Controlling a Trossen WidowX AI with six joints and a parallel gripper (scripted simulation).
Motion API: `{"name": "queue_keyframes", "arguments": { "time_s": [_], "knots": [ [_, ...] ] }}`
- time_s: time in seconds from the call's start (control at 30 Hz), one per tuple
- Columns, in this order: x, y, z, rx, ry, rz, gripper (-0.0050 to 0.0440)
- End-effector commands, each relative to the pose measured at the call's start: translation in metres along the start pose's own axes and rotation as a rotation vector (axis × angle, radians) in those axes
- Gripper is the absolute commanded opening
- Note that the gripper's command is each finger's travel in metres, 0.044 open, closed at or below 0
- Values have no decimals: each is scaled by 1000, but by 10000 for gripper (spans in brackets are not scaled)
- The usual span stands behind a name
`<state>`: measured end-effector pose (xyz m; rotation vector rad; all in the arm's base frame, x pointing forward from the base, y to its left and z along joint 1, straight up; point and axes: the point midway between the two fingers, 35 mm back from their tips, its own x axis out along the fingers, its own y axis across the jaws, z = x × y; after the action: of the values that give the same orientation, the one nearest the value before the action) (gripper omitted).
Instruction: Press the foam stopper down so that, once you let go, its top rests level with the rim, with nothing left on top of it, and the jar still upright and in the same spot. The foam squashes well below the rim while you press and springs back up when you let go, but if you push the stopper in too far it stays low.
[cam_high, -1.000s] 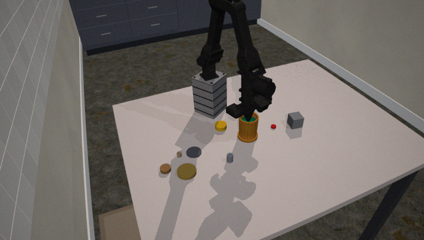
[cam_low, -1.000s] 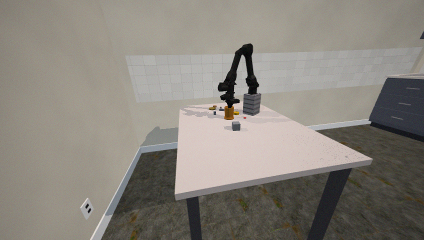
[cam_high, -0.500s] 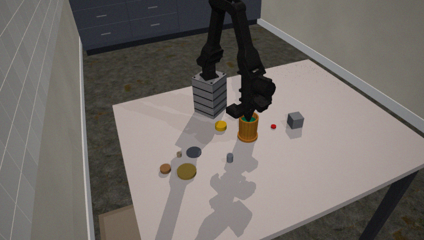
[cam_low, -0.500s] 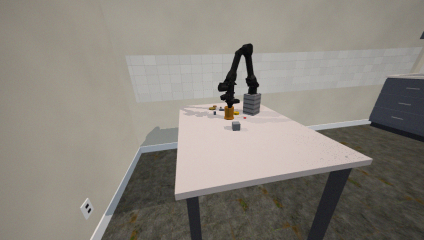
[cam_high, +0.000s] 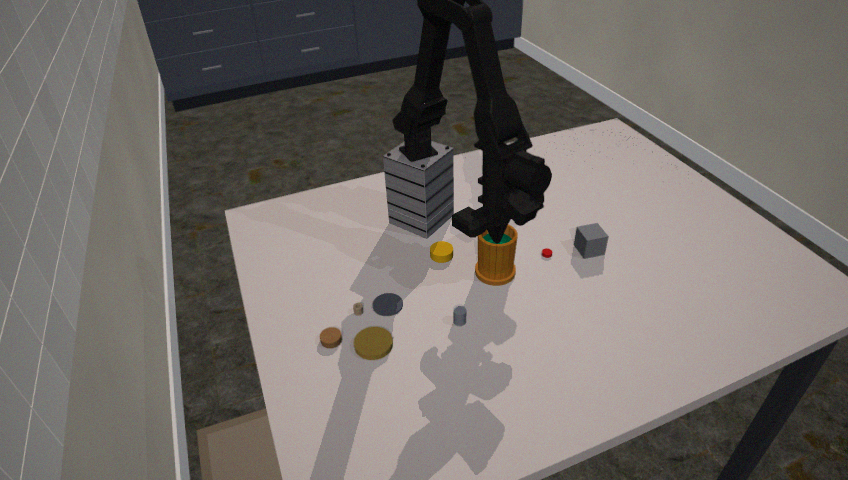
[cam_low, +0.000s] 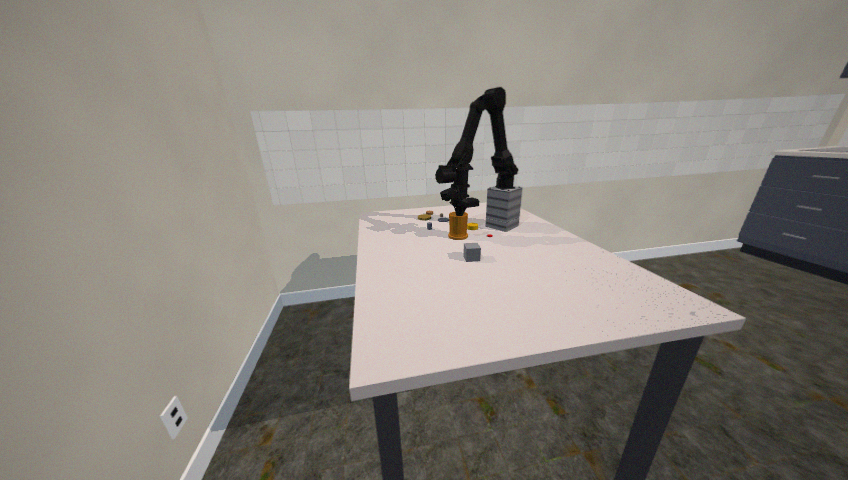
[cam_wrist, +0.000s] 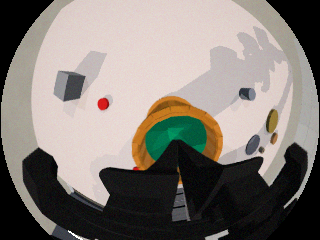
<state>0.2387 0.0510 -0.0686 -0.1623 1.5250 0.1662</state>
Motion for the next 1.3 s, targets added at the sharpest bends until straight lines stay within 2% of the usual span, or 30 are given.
{"name": "queue_keyframes", "arguments": {
  "time_s": [0.0,0.27,0.33,0.43,0.5,0.57,0.63,0.7,1.27],
  "knots": [
    [0,-1,2,1,5,-4,0],
    [-1,-1,3,1,17,-4,0],
    [-9,-1,5,1,17,-4,0],
    [-43,0,12,1,15,-4,0],
    [-77,0,30,1,-61,-4,0],
    [-94,0,29,1,-65,-4,0],
    [-94,0,29,1,-65,-4,0],
    [-98,0,12,1,11,-4,0],
    [-95,0,10,-2,19,0,0]
  ]
}}
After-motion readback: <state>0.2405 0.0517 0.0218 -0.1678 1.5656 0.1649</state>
